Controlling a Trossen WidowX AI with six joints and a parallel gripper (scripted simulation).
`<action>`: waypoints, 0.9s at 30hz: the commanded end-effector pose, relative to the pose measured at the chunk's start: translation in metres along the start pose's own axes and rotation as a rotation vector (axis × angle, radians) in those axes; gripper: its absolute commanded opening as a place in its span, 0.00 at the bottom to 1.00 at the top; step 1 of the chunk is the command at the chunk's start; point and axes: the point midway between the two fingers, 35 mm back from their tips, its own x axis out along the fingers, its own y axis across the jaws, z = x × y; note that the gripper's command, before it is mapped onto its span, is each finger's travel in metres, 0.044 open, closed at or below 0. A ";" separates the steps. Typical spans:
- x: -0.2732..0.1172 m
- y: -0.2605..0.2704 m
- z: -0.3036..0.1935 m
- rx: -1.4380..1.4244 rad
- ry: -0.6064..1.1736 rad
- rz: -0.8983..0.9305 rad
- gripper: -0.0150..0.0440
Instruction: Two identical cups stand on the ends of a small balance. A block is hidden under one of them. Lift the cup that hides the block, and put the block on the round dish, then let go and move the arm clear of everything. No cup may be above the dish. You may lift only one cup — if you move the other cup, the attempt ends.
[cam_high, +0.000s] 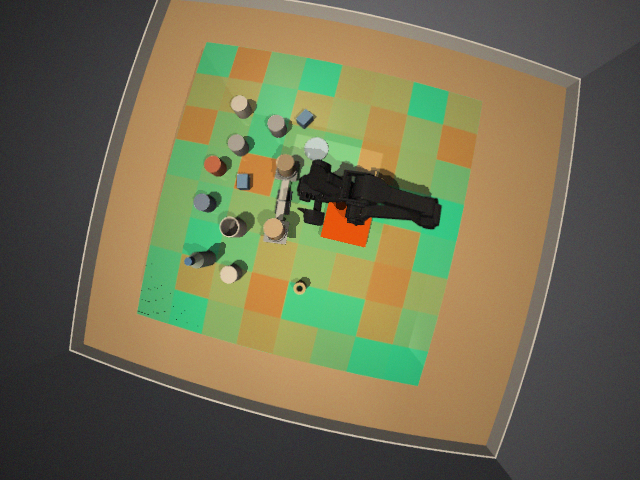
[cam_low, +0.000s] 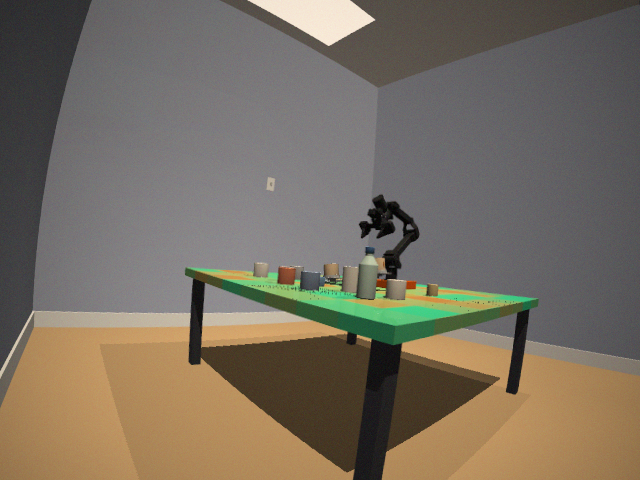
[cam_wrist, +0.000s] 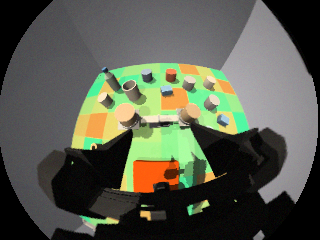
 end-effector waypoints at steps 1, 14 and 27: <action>0.005 -0.005 0.009 0.070 0.022 -0.013 1.00; 0.037 -0.033 0.031 0.437 0.184 -0.097 1.00; 0.075 -0.067 0.039 0.825 0.347 -0.243 1.00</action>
